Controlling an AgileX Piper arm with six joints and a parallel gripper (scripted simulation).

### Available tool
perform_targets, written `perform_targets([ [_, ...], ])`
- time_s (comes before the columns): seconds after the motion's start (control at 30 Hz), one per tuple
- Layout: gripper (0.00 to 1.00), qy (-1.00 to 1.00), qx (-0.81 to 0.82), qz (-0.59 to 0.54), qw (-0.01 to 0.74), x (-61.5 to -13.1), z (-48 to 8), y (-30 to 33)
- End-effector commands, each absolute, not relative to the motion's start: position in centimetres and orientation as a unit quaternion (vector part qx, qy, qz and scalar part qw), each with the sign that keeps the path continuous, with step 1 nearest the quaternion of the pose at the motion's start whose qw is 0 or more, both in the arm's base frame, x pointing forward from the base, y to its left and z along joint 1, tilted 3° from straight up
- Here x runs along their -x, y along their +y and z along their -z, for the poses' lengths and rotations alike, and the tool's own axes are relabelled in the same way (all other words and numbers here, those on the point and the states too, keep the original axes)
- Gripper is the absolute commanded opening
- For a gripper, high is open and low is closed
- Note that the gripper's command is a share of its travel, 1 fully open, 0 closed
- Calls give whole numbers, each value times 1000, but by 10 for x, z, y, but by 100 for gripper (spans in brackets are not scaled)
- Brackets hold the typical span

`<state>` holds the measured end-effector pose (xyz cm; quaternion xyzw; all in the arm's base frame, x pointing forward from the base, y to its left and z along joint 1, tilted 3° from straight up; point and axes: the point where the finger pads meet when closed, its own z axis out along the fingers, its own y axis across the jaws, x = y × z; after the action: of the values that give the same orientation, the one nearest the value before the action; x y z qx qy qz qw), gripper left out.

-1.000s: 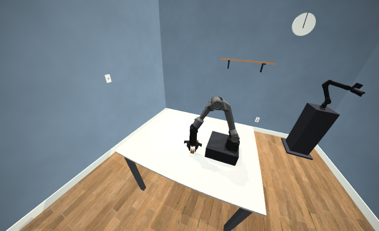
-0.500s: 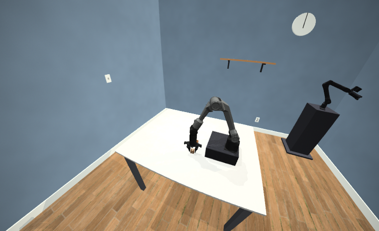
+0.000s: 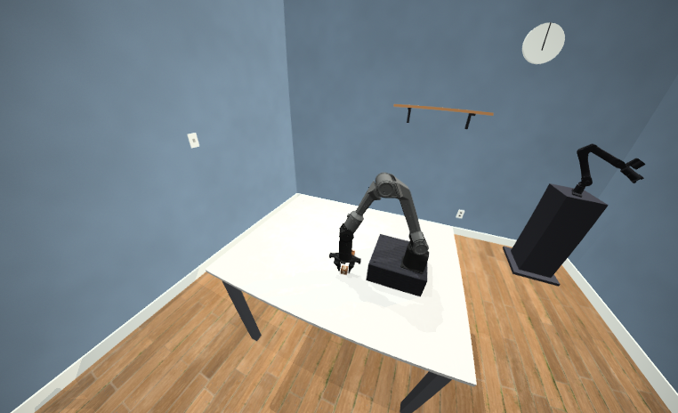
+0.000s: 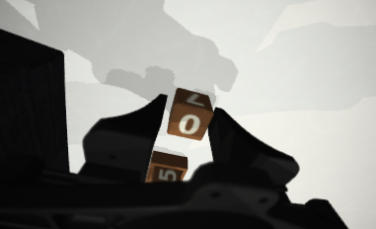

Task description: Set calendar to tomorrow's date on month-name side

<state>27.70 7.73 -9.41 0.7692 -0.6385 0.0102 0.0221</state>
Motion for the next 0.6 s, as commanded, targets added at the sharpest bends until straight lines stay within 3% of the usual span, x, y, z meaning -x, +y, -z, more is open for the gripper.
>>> perform_targets([
  [0.0, 59, -639, -769, -10, 23, -276, 94, 77],
  [0.5, 59, -639, -769, -10, 23, -276, 94, 77],
  [0.53, 34, -639, -769, -10, 23, -276, 94, 77],
  [0.57, 34, -639, -769, -10, 23, -276, 94, 77],
])
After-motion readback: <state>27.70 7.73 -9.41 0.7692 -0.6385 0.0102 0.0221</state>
